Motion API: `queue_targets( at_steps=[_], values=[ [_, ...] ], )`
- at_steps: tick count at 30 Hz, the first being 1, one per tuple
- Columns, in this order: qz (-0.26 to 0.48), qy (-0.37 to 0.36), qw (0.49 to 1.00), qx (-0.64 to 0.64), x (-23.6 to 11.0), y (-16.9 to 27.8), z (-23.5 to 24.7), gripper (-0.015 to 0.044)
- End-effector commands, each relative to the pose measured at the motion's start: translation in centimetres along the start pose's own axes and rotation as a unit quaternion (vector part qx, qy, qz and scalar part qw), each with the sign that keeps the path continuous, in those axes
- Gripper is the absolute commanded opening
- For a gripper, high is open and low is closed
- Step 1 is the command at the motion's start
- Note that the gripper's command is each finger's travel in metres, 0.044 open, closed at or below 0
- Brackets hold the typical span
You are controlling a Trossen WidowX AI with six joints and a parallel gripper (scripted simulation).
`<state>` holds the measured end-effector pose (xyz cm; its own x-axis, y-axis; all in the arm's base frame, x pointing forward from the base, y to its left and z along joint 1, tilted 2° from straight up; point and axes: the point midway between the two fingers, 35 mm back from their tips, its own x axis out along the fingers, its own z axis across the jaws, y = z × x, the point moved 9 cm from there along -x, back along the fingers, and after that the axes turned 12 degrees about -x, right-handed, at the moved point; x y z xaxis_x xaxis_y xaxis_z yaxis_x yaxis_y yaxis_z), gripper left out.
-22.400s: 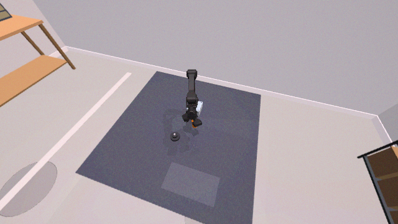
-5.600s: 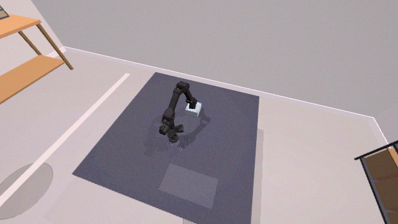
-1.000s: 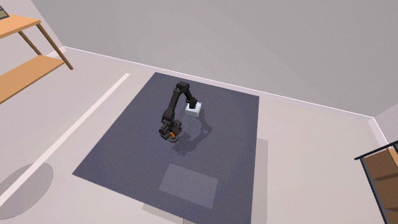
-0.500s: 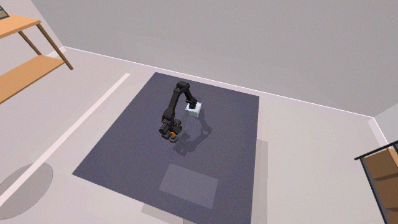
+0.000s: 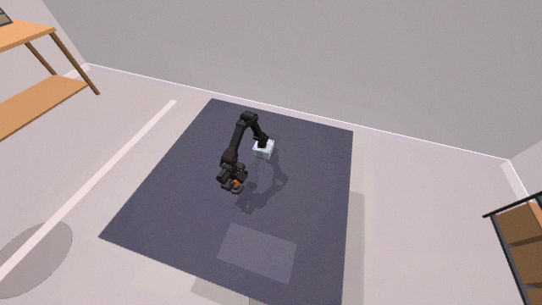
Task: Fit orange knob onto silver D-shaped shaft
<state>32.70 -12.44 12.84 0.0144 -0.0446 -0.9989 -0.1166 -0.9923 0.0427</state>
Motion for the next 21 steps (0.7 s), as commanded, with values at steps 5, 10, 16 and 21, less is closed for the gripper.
queue_targets(
  at_steps=[5,10,16,21],
  values=[
    [0.002,0.001,1.0,-0.003,0.02,-0.02,0.18,0.0],
    [0.002,0.001,1.0,-0.003,0.13,-0.02,0.21,0.0],
    [0.001,0.001,1.0,-0.003,-0.39,-0.07,0.36,0.0],
    [0.002,0.001,0.998,-0.065,-0.49,-0.07,0.37,0.0]
  ],
)
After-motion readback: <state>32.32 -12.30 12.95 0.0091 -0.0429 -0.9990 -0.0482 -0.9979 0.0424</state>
